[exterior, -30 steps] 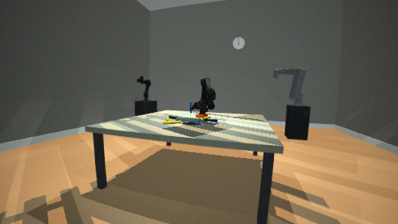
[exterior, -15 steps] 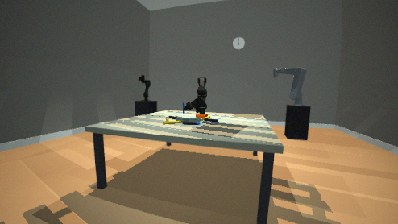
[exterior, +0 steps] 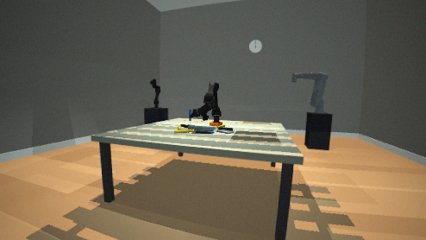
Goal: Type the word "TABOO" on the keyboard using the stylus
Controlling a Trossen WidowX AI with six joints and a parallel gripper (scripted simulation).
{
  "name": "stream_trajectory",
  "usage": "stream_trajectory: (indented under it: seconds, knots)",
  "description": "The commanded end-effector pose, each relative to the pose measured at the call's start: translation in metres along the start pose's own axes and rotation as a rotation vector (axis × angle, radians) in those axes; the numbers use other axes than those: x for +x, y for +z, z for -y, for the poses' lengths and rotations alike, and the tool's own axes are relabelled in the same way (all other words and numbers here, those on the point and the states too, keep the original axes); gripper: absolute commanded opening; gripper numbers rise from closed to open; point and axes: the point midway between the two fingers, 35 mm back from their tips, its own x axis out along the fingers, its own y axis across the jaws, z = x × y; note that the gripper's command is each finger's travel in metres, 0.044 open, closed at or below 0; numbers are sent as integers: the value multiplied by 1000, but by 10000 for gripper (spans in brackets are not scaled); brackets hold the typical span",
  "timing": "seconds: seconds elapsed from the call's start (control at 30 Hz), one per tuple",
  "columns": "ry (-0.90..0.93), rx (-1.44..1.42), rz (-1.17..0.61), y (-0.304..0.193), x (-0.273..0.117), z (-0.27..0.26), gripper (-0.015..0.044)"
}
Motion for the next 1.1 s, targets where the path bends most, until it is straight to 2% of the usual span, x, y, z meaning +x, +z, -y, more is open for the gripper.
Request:
stream_trajectory:
  seconds: [0.0, 0.13, 0.23, 1.07]
  knots:
    - [7, -22, -4, 11, 7, -3, 0]
    - [7, -22, -4, 11, 7, -3, 0]
    - [7, -22, -4, 14, 9, -4, 79]
    - [7, -22, -4, 21, 13, -4, 81]
